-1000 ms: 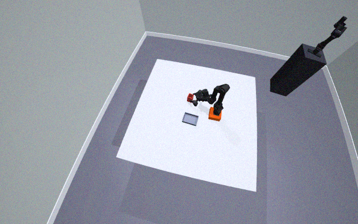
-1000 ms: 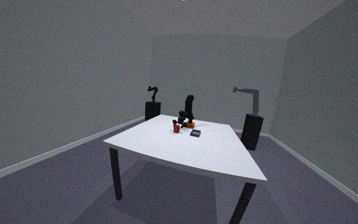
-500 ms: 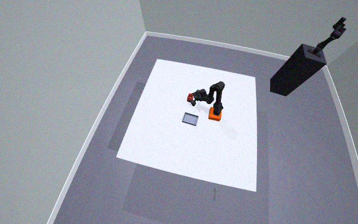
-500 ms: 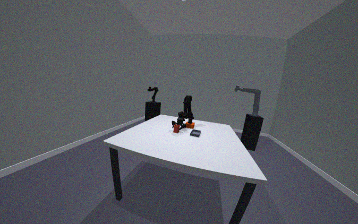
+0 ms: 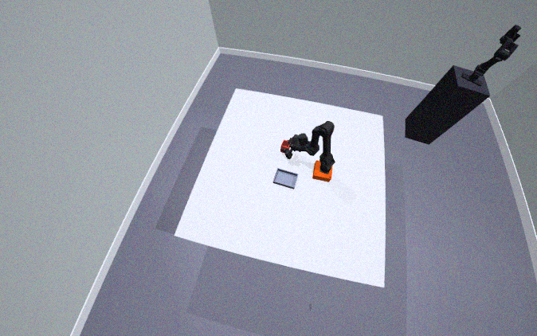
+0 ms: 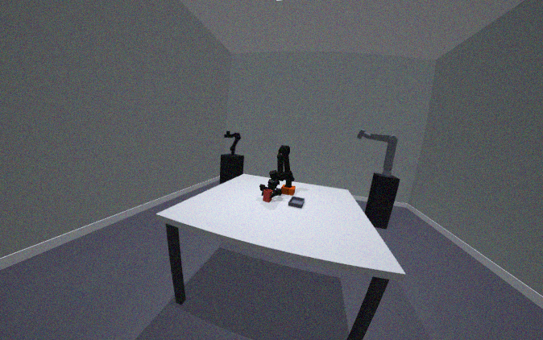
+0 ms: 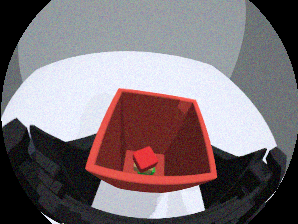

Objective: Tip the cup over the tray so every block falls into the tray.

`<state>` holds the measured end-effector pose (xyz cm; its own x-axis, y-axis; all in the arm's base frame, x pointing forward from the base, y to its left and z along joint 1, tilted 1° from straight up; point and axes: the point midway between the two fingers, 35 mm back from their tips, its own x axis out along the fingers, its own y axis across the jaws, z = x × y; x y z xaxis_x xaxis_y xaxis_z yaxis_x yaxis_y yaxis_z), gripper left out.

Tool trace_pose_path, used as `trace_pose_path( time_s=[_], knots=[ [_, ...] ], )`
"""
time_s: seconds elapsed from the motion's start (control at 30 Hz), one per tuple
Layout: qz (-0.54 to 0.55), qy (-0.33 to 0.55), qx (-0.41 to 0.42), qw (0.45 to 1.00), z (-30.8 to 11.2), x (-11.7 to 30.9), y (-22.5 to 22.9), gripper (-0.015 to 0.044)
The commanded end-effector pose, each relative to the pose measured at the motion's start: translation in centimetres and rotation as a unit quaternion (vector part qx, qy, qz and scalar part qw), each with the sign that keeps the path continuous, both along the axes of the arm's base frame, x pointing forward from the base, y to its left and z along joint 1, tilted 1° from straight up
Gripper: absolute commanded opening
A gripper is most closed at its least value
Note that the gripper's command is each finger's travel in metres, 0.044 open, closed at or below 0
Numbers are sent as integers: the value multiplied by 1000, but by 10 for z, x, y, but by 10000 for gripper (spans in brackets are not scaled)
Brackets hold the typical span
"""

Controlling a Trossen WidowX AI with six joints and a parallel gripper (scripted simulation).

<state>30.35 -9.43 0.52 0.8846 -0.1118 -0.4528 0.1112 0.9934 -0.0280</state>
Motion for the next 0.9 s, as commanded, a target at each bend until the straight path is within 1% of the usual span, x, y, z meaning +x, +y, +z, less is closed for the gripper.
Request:
trace_pose_path(
  time_s=[0.0, 0.53, 0.8, 0.83, 0.87],
  knots=[
    [-3, 0, 1, 1000, 0, 0, -1, 335],
    [-3, 0, 1, 1000, 0, 0, -1, 229],
    [-3, -1, 1, 1000, 10, 1, 0, 19],
    [-3, -1, 1, 1000, 12, 0, 0, 0],
    [-3, -1, 1, 1000, 13, 0, 0, 0]
  ],
)
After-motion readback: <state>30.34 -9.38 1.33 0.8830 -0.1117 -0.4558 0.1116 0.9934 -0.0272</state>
